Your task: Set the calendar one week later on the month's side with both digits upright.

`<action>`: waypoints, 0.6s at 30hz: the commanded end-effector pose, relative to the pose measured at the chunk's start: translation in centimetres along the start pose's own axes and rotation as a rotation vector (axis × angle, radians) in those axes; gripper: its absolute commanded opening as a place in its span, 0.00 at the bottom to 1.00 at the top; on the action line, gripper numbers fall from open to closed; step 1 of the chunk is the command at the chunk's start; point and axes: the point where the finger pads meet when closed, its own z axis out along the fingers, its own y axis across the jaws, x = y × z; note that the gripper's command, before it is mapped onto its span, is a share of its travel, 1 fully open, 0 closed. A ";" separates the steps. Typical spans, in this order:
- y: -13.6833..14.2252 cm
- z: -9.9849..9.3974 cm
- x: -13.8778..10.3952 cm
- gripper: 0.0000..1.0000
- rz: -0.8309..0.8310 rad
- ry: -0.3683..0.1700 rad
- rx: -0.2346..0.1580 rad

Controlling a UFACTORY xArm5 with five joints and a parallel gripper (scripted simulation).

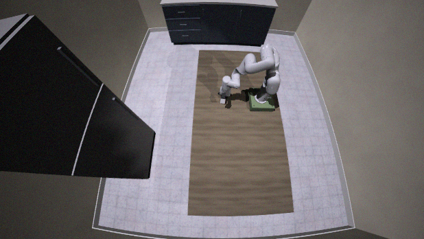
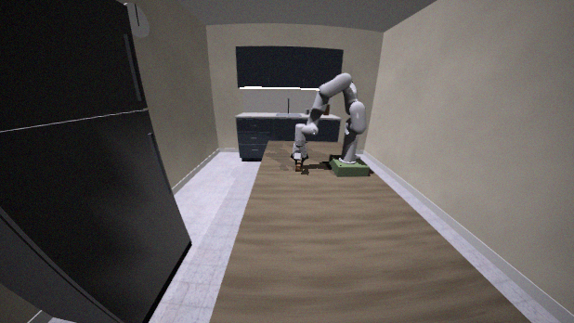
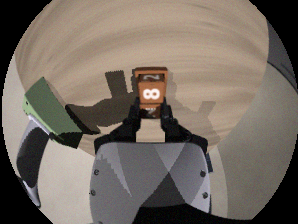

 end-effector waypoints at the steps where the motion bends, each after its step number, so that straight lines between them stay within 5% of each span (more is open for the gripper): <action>1: 0.1 -0.1 0.0 0.27 0.000 0.000 -0.003; 10: 0.1 -1.5 0.0 0.27 0.000 0.000 -0.003; 18: 0.1 -7.2 0.0 0.27 0.000 0.000 -0.003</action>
